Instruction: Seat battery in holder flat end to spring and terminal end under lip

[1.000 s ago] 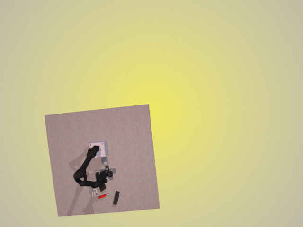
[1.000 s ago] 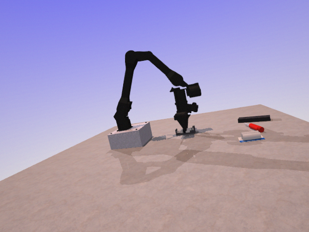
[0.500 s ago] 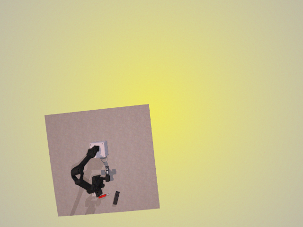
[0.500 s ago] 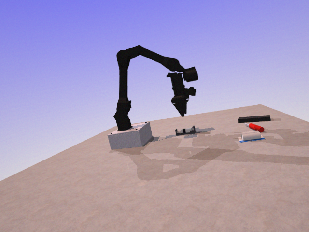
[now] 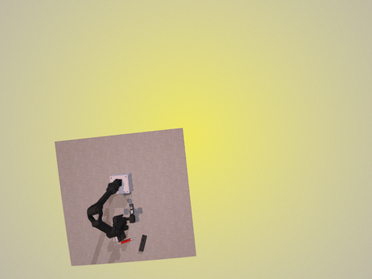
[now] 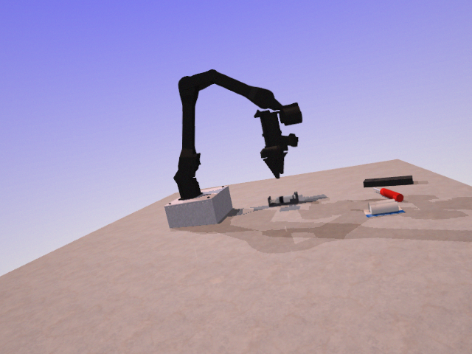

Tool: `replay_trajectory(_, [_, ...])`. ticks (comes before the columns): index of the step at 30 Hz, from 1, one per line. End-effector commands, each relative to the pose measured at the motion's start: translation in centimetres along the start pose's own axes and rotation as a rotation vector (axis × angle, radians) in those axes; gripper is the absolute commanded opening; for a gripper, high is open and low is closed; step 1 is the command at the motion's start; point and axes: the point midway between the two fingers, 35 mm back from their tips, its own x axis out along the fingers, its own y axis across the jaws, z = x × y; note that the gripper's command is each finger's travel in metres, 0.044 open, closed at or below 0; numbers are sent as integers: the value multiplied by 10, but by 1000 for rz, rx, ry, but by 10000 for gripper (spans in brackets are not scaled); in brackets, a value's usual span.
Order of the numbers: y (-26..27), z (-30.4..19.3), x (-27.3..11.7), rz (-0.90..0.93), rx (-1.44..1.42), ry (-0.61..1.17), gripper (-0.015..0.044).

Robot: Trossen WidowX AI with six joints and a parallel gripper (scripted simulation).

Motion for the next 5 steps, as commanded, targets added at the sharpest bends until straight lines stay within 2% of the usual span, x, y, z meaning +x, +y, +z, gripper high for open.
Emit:
replay_trajectory(1, [0,0,-1,1,3,-1,440])
replay_trajectory(5, [0,0,-1,1,3,-1,440])
